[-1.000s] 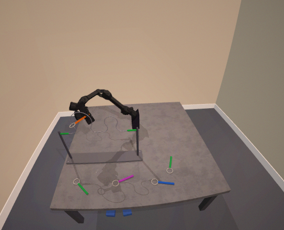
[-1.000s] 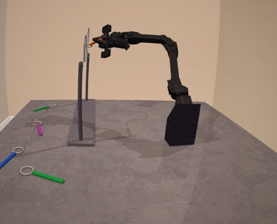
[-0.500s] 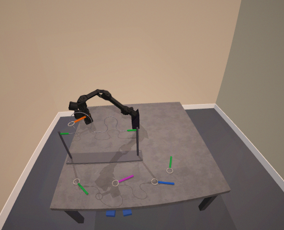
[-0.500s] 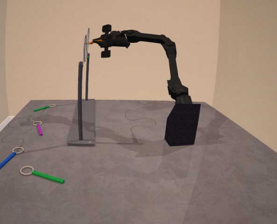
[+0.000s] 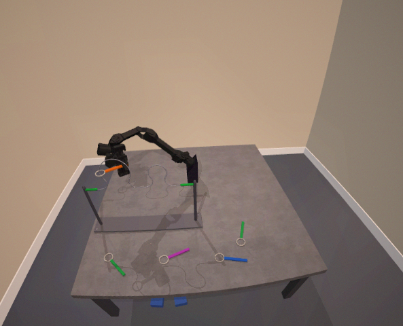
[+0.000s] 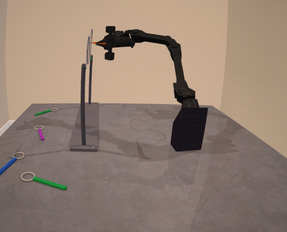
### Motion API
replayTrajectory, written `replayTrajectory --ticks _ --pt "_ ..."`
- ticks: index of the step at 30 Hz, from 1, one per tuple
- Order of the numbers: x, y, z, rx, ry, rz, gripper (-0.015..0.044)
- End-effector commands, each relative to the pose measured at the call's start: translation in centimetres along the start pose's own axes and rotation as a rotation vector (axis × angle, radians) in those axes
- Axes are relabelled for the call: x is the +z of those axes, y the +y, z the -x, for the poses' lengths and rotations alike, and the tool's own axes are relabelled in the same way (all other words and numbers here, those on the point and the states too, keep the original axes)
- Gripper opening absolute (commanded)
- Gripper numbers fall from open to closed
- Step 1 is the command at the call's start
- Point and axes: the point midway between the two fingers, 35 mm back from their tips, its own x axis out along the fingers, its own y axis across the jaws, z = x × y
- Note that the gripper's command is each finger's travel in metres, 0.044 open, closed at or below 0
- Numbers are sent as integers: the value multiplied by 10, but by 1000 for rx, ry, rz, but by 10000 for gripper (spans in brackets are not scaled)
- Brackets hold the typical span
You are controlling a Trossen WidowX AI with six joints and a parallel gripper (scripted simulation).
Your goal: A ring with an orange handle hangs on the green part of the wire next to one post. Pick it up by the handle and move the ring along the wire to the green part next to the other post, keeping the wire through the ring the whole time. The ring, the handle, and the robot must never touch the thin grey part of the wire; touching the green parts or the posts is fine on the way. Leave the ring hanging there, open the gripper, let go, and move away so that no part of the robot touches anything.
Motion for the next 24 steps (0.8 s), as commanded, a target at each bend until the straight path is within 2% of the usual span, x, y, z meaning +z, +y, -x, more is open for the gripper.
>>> replayTrajectory --ticks 1,24 --pt "1 0 1 -29 -6 55 -150" --pt "3 -10 1 -188 -18 305 -150"
